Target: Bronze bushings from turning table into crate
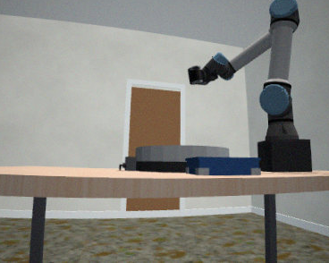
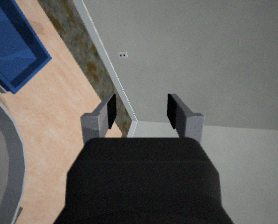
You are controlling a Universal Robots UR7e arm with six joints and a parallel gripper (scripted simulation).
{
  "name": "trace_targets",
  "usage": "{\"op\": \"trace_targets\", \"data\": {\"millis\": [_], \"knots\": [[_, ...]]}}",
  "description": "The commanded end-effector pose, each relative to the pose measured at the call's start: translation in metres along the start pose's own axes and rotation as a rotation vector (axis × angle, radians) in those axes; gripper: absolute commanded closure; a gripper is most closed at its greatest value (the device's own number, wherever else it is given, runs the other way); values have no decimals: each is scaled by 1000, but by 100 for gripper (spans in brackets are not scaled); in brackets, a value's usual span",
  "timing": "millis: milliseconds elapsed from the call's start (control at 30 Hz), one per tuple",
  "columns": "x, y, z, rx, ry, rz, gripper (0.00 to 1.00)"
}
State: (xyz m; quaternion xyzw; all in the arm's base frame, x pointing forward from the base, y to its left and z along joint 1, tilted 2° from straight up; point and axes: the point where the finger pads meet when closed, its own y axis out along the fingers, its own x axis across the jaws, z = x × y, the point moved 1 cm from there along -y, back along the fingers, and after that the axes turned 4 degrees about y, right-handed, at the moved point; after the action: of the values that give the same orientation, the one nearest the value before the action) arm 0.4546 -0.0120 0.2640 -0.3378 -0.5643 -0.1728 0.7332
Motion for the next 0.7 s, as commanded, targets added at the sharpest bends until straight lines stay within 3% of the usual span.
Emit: {"op": "trace_targets", "data": {"millis": [0, 67, 200, 600, 667], "knots": [[0, 0, 1, -19, 8, 40, 0], [1, 0, 0, -15, 5, 61, 0], [3, 1, 0, -50, 19, 249, 0], [3, 1, 0, -50, 19, 249, 0], [4, 1, 0, -64, 24, 334, 0]]}}
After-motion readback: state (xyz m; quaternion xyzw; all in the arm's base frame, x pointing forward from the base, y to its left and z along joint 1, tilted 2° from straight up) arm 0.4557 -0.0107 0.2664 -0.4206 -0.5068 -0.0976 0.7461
